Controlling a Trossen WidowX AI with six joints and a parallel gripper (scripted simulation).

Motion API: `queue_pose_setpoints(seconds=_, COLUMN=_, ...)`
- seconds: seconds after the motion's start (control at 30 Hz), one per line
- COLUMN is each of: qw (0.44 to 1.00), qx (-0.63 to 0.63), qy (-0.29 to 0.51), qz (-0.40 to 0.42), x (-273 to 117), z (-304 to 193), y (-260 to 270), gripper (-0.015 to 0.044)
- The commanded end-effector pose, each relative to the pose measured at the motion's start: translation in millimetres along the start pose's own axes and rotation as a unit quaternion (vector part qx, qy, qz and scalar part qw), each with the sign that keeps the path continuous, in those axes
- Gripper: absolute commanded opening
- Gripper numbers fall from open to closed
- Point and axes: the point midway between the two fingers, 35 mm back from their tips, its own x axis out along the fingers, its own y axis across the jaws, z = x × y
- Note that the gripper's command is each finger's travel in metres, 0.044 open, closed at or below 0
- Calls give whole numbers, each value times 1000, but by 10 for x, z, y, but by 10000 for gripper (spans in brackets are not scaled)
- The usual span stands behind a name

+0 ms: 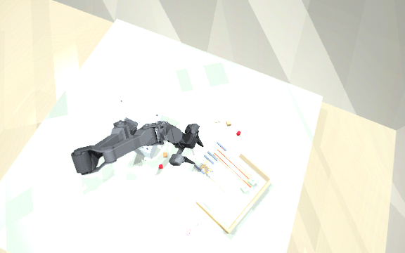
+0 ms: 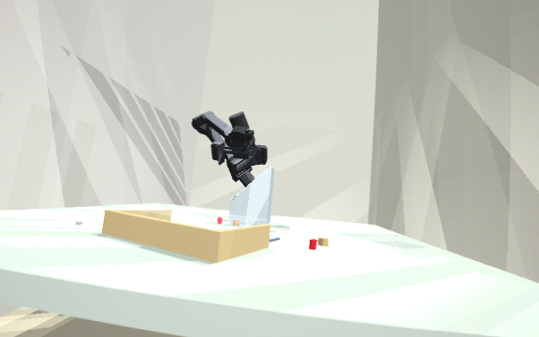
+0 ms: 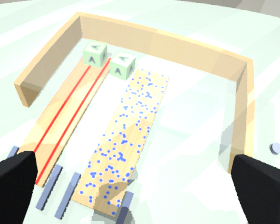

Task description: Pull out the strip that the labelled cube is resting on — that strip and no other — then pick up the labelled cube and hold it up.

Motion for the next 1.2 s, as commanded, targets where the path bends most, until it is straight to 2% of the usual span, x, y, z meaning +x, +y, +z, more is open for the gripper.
queue_pose_setpoints(seconds=0.0, qw=1000, qx=3, qy=-1, qz=2, x=-2, z=-5, y=6, gripper=400)
queue_pose_setpoints(seconds=0.3, qw=1000, qx=3, qy=-1, qz=2, x=-2, z=-5, y=6, gripper=400)
queue_pose_setpoints(seconds=0.4, qw=1000, qx=10, qy=18, qz=8, x=90, z=51, y=75, gripper=321)
queue_pose_setpoints(seconds=0.8, qw=978, qx=79, qy=192, qz=27, x=824, z=239, y=616, gripper=6)
queue_pose_setpoints(seconds=1.17, qw=923, qx=135, qy=360, qz=-18, x=1336, z=-11, y=1036, gripper=0)
